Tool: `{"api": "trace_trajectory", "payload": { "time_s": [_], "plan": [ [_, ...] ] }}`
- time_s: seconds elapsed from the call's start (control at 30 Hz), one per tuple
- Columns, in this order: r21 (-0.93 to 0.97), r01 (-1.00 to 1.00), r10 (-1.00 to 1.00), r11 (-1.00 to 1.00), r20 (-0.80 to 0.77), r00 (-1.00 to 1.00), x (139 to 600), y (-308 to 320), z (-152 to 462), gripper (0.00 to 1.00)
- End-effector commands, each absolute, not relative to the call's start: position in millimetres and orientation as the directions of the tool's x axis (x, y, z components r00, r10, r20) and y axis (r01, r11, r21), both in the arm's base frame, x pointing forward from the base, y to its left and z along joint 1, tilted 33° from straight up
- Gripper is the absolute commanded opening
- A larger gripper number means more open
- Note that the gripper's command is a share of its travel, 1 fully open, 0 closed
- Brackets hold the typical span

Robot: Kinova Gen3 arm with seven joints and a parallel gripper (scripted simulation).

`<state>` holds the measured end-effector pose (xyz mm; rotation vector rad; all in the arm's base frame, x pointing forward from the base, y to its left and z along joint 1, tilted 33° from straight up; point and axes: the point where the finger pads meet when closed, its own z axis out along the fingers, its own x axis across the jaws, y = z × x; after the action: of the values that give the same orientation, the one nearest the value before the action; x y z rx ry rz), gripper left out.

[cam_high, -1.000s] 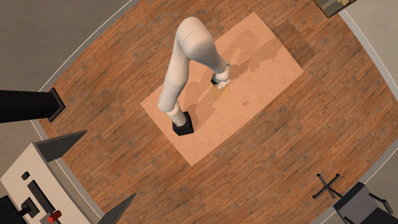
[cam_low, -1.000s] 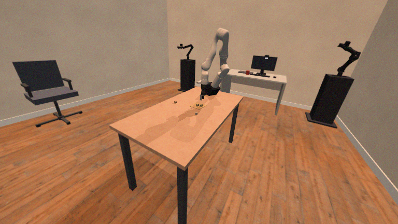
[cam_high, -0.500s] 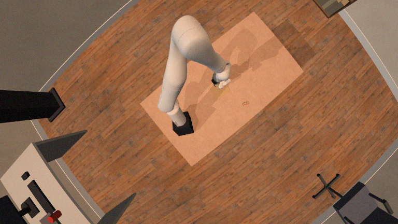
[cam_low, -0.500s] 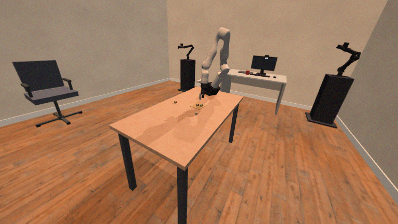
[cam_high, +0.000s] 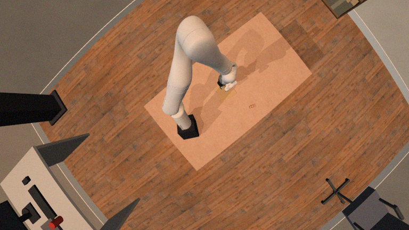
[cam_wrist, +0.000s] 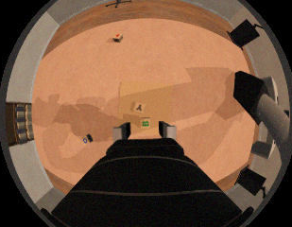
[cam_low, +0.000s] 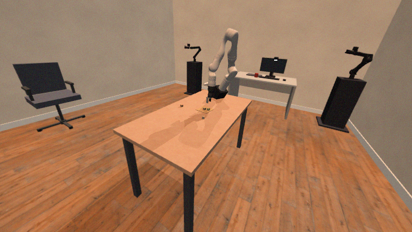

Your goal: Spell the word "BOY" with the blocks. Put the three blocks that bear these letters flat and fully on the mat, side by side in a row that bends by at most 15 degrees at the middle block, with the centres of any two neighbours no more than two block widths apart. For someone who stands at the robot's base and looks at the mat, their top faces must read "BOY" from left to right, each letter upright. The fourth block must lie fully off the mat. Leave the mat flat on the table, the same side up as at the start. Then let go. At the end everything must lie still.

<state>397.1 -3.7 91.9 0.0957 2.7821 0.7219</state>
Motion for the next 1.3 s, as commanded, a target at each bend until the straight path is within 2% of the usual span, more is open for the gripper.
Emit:
{"api": "trace_trajectory", "payload": {
  "time_s": [0.0, 0.53, 0.93, 1.27],
  "plan": [
    [0.485, -0.004, 0.128, 0.874, -0.239, -0.962, 397.4, -4.2, 92.2, 1.00],
    [0.457, -0.133, 0.004, 0.880, -0.286, -0.958, 396.2, -4.4, 88.7, 1.00],
    [0.378, -0.405, -0.258, 0.833, -0.381, -0.888, 394.5, -4.6, 82.4, 1.00],
    [0.210, -0.753, -0.597, 0.624, -0.493, -0.633, 393.8, -4.3, 75.9, 1.00]
  ]
}}
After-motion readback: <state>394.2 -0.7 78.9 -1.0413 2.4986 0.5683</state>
